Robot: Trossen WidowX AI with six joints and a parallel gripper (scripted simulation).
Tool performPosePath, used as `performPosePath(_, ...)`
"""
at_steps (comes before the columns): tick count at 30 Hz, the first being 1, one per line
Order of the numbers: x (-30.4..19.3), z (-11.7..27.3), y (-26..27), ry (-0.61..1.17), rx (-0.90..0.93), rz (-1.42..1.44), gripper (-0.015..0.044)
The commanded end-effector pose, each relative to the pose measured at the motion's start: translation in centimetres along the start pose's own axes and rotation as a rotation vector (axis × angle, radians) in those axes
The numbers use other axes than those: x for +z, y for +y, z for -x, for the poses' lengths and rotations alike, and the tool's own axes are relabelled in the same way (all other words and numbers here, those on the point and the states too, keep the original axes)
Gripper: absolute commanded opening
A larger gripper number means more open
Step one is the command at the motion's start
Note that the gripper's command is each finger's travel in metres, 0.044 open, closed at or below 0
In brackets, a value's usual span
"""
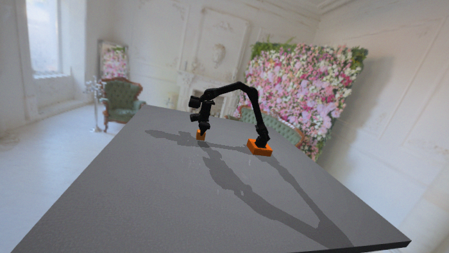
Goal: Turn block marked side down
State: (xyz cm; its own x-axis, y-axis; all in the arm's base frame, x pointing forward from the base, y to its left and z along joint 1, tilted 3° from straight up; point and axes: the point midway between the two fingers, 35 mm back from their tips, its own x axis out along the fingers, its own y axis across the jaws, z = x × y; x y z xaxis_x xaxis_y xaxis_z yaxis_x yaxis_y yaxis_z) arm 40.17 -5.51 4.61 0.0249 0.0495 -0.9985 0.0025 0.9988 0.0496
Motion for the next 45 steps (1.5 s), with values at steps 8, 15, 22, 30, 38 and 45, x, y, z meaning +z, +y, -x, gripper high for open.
performPosePath(8, 0.38, 0.74, -0.08, -0.079, -0.005, -0.001, 0.0000)
performPosePath(15, 0.55, 0.39, -0.13, -0.177, -0.005, -0.002, 0.0000)
performPosePath(22, 0.56, 0.20, -0.17, -0.275, -0.005, -0.004, 0.0000)
performPosePath(30, 0.37, 0.14, -0.16, -0.388, -0.005, -0.004, 0.0000)
performPosePath(38, -0.07, 0.25, -0.09, -0.500, -0.005, -0.002, 0.0000)
performPosePath(45, -0.23, 0.27, -0.07, -0.537, -0.005, -0.001, 0.0000)
